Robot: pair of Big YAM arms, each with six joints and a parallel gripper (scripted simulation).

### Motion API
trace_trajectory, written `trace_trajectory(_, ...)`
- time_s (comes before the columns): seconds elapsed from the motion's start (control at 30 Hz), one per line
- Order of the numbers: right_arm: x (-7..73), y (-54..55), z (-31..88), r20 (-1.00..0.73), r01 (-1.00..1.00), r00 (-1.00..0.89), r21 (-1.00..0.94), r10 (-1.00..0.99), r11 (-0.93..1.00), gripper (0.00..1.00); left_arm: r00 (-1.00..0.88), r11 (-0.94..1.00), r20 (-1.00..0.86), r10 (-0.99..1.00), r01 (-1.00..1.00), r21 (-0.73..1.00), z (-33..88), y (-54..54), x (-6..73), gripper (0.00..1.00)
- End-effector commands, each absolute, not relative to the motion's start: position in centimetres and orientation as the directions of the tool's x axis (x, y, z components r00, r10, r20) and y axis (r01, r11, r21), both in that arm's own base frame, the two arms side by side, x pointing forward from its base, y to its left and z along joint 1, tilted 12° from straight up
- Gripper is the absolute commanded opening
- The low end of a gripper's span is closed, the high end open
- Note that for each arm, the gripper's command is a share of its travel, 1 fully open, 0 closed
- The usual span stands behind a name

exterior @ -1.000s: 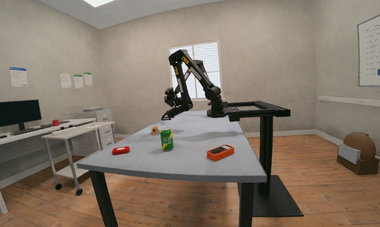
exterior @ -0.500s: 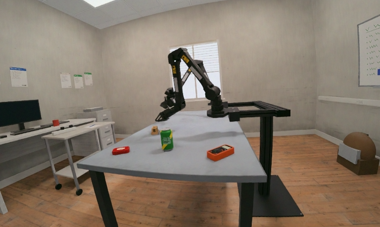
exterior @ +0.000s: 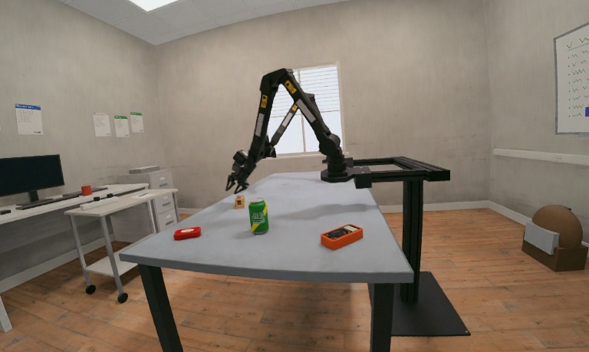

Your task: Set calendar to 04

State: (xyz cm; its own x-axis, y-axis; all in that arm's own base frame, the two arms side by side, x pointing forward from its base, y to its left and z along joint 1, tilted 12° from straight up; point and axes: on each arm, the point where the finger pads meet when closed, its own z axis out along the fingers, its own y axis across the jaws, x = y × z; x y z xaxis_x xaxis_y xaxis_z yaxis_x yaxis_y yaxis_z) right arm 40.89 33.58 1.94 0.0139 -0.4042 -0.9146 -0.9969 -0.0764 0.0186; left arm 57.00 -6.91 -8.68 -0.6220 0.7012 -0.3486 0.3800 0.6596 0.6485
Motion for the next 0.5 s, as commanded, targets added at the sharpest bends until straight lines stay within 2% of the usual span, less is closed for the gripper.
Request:
trace_trajectory(0.0,42.1,33.9,3.0,-0.919,-0.997,0.05,-0.02,-0.391,-0.079,1.0,-0.585,0.571,-0.241,0.774,0.48,0.666,-6.5,-6.8,59.1,0.64)
trace_trajectory(0.27,42.1,33.9,3.0,-0.919,-0.997,0.05,-0.02,-0.391,-0.079,1.0,-0.447,0.375,0.037,0.894,0.791,0.484,-5.8,-4.8,58.8,0.64)
trace_trajectory(0.47,42.1,33.9,3.0,-0.919,-0.997,0.05,-0.02,-0.391,-0.079,1.0,-0.378,0.32,0.099,0.92,0.874,0.364,-5.7,-4.9,57.7,0.64)
